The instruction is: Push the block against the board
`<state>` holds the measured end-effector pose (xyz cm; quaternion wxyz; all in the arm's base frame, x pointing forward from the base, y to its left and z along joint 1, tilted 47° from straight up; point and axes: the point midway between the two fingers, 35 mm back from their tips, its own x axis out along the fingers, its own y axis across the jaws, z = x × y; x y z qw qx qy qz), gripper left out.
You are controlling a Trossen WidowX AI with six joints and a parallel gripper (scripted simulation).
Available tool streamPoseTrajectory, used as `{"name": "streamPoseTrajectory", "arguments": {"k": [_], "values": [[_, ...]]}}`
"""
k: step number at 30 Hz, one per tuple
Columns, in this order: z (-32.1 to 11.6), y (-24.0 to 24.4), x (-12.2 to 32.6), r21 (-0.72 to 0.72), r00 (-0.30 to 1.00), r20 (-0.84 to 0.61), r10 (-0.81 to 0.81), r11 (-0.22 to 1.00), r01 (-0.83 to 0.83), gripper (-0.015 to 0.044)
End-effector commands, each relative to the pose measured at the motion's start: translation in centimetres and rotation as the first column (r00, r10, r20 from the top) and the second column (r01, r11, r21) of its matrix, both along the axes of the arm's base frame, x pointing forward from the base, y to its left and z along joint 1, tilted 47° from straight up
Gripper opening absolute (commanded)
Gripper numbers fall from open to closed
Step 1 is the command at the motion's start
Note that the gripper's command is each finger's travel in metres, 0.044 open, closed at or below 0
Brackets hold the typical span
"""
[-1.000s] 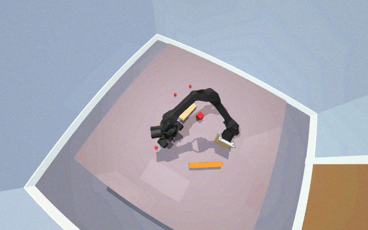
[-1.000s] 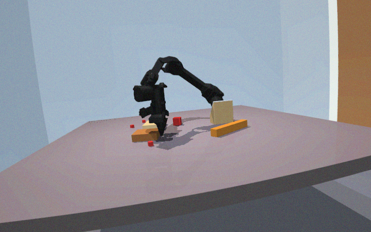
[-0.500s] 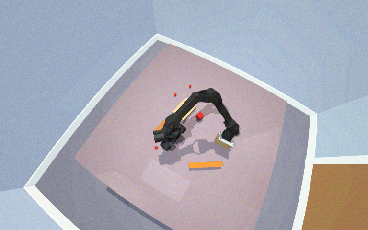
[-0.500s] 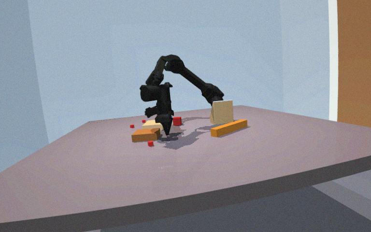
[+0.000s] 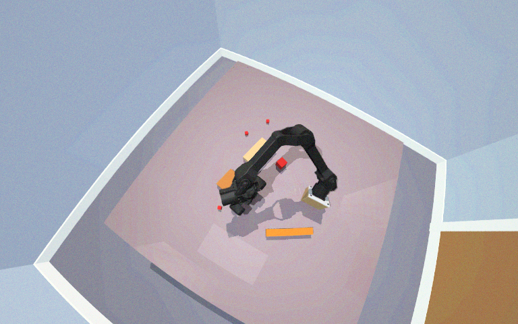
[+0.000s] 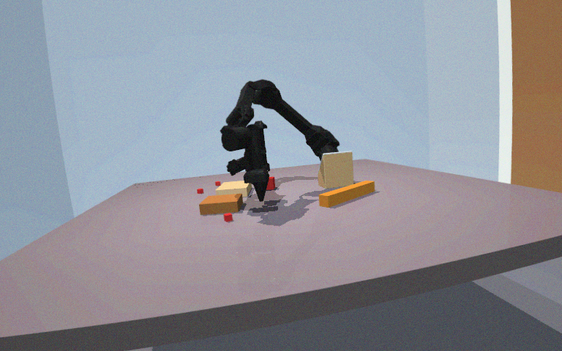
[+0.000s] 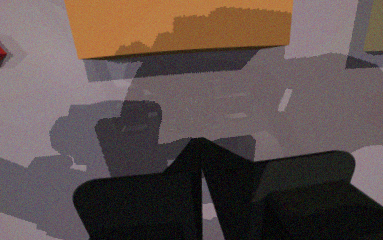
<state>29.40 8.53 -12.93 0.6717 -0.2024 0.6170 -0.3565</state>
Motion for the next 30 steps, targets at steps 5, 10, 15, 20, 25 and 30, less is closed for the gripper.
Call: {"name": "streamPoseTrajectory", "arguments": {"k": [5, 10, 15, 20, 25, 30], "values": [[3.1, 3.6, 0.3, 0.019, 1.000, 0.024, 0.009, 1.000, -0.010, 0.0000], [3.0, 3.8, 0.9, 0.022, 0.999, -0.011, 0.046, 0.999, -0.046, 0.0000], [2.6, 4.6, 2.6, 0.041, 0.977, -0.127, 0.169, 0.985, -0.165, 0.0000], [2.1, 5.3, 4.2, 0.072, 0.927, -0.238, 0.289, 0.957, -0.280, 0.0000], [1.7, 5.8, 5.8, 0.115, 0.850, -0.340, 0.403, 0.915, -0.387, 0.0000], [1.4, 6.3, 7.3, 0.168, 0.748, -0.431, 0.505, 0.859, -0.484, 0.0000]]}}
